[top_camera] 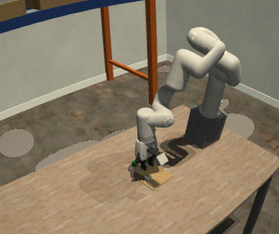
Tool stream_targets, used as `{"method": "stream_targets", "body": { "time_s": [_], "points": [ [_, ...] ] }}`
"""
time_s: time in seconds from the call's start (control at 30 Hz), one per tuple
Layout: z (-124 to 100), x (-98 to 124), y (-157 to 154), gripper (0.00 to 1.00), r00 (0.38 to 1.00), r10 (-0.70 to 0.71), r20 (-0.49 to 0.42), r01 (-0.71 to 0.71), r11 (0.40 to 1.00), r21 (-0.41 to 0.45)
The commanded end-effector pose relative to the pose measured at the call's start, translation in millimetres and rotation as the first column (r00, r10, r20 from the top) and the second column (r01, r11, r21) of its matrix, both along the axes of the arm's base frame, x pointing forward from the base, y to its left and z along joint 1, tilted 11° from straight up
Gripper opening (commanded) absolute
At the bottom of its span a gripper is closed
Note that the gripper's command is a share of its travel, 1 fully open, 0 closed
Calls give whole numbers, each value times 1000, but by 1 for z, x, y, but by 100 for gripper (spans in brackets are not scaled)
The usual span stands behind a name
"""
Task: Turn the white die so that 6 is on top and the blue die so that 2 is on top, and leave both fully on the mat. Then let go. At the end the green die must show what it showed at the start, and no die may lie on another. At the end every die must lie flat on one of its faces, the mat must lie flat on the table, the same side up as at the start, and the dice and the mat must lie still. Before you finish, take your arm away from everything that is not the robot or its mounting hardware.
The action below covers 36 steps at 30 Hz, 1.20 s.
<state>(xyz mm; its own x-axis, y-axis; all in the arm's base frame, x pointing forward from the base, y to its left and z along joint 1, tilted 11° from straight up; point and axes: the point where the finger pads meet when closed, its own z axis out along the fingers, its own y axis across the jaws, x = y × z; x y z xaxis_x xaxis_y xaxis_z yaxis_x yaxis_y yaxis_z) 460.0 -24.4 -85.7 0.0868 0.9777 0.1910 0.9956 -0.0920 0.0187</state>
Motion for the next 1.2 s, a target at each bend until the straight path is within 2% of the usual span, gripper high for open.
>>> {"method": "stream_targets", "body": {
  "time_s": [0.0, 0.2, 0.23, 1.17],
  "points": [
    [6, 1, -1, 42, 1000, 0, 1, 0, 1000, -1],
    [11, 0, -2, 42, 1000, 0, 1, 0, 1000, -1],
    [11, 0, -2, 100, 1000, 0, 1, 0, 1000, -1],
    [11, 0, -3, 100, 1000, 13, 3, -13, 1000, -1]
  ]
}}
